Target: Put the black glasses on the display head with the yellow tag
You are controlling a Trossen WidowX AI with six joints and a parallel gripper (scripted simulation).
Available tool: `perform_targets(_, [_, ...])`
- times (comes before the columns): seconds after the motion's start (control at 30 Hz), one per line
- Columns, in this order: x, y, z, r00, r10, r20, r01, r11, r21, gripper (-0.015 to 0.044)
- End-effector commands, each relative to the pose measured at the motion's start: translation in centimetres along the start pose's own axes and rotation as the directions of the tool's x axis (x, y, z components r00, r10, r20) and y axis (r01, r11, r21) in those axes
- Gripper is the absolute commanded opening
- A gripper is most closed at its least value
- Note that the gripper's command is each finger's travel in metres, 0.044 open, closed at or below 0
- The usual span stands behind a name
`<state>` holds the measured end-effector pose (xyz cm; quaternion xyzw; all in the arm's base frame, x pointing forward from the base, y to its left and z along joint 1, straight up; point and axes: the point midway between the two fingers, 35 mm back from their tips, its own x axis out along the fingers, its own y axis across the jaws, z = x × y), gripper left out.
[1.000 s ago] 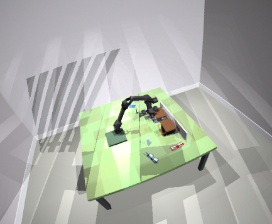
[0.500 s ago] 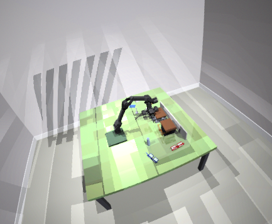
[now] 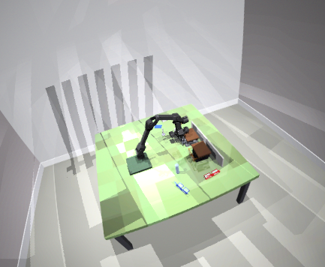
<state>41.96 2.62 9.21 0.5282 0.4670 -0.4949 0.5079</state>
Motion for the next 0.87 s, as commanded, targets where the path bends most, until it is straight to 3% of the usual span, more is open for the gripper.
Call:
perform_targets(0.0, [-0.5, 0.0, 0.0, 1.000, -0.005, 0.000, 0.005, 1.000, -0.001, 0.0107])
perform_targets(0.17, [-2.9, 0.0, 0.0, 1.000, -0.031, -0.002, 0.031, 0.999, -0.004, 0.0107])
perform_targets(0.83, [-4.9, -5.6, 0.0, 0.999, -0.038, -0.002, 0.038, 0.999, -0.005, 0.0107])
